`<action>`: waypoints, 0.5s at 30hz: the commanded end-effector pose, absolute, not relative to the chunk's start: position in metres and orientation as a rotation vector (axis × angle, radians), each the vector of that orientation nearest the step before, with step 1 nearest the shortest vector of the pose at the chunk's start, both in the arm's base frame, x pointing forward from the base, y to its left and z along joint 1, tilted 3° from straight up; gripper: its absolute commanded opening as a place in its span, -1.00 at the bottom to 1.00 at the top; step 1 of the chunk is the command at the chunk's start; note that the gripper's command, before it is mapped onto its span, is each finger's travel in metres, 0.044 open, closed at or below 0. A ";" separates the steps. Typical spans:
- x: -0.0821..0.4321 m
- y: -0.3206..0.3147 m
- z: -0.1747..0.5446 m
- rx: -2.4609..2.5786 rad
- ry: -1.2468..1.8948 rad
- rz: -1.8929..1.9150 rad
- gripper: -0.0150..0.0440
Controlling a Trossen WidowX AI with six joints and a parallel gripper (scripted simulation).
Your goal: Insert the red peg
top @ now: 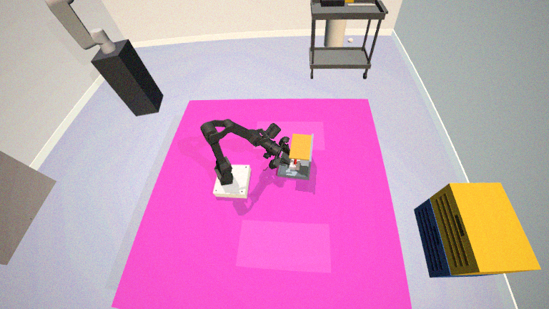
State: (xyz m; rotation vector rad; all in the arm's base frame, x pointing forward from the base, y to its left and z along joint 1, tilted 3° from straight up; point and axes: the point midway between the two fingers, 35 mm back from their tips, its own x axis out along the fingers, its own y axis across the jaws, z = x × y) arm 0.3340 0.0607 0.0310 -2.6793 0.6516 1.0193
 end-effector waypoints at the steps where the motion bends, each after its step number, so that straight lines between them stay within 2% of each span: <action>1: 0.316 0.064 0.031 -2.680 0.655 1.020 0.25; 2: 0.315 0.064 0.031 -2.680 0.655 1.020 0.25; 10: 0.305 0.072 0.053 -2.676 0.655 1.024 0.97; 15: 0.294 0.076 0.071 -2.675 0.655 1.026 1.00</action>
